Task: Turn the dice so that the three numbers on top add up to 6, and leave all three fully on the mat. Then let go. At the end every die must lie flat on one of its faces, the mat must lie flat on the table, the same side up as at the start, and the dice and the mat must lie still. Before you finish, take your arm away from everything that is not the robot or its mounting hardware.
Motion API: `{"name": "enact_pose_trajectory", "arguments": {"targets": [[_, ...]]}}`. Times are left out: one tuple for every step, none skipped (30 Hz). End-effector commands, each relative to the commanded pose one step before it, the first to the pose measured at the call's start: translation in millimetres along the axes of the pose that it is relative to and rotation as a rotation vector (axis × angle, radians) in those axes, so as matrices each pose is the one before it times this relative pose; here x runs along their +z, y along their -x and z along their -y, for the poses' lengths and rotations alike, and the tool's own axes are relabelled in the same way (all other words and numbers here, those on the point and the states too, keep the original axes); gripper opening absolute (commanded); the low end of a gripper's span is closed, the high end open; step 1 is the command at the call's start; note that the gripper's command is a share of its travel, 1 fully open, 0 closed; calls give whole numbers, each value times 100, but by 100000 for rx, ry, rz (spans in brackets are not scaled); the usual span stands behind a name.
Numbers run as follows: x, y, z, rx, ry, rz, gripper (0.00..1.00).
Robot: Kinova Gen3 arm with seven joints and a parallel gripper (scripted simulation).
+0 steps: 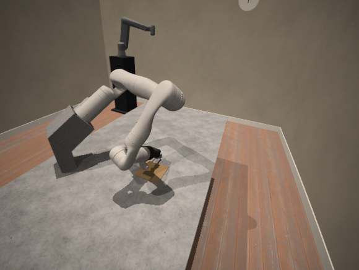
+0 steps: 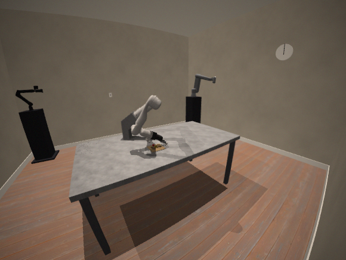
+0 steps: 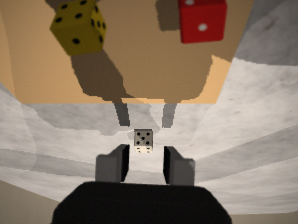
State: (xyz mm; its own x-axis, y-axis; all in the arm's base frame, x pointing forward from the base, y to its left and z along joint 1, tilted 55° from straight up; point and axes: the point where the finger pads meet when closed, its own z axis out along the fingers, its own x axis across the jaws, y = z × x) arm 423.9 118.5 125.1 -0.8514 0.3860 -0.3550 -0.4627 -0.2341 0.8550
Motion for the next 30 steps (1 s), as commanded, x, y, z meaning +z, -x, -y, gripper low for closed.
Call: {"name": "enact_pose_trajectory", "arguments": {"targets": [[-1237, 317, 136, -506, -581, 1088, 64], [-255, -1, 0, 1, 0, 0, 64], [0, 0, 0, 0, 0, 0, 64], [0, 0, 0, 0, 0, 0, 64], [-207, 0, 0, -1, 0, 0, 64], [-154, 0, 0, 0, 0, 0, 64], [-103, 0, 0, 1, 0, 0, 64], [-58, 0, 0, 0, 0, 0, 64], [-23, 0, 0, 0, 0, 0, 64], [-4, 0, 0, 0, 0, 0, 64], [-2, 0, -4, 0, 0, 0, 64], [-13, 0, -24, 0, 0, 0, 64], [-32, 0, -61, 0, 0, 0, 64], [-57, 0, -108, 0, 0, 1, 64], [-85, 0, -161, 1, 0, 2, 64], [-114, 0, -215, 0, 0, 1, 64], [-142, 0, -267, 0, 0, 0, 64], [-167, 0, -313, 0, 0, -1, 64], [-188, 0, -353, 0, 0, 0, 64], [0, 0, 0, 0, 0, 0, 64], [0, 0, 0, 0, 0, 0, 64], [-204, 0, -384, 0, 0, 0, 64], [-215, 0, -404, 0, 0, 0, 64], [-219, 0, -412, 0, 0, 0, 64], [-218, 0, -410, 0, 0, 0, 64], [-210, 0, -396, 0, 0, 0, 64], [-198, 0, -372, 0, 0, -1, 64], [-180, 0, -338, 0, 0, 0, 64], [-158, 0, -297, 0, 0, 0, 64], [-133, 0, -250, 0, 0, 0, 64]]}}
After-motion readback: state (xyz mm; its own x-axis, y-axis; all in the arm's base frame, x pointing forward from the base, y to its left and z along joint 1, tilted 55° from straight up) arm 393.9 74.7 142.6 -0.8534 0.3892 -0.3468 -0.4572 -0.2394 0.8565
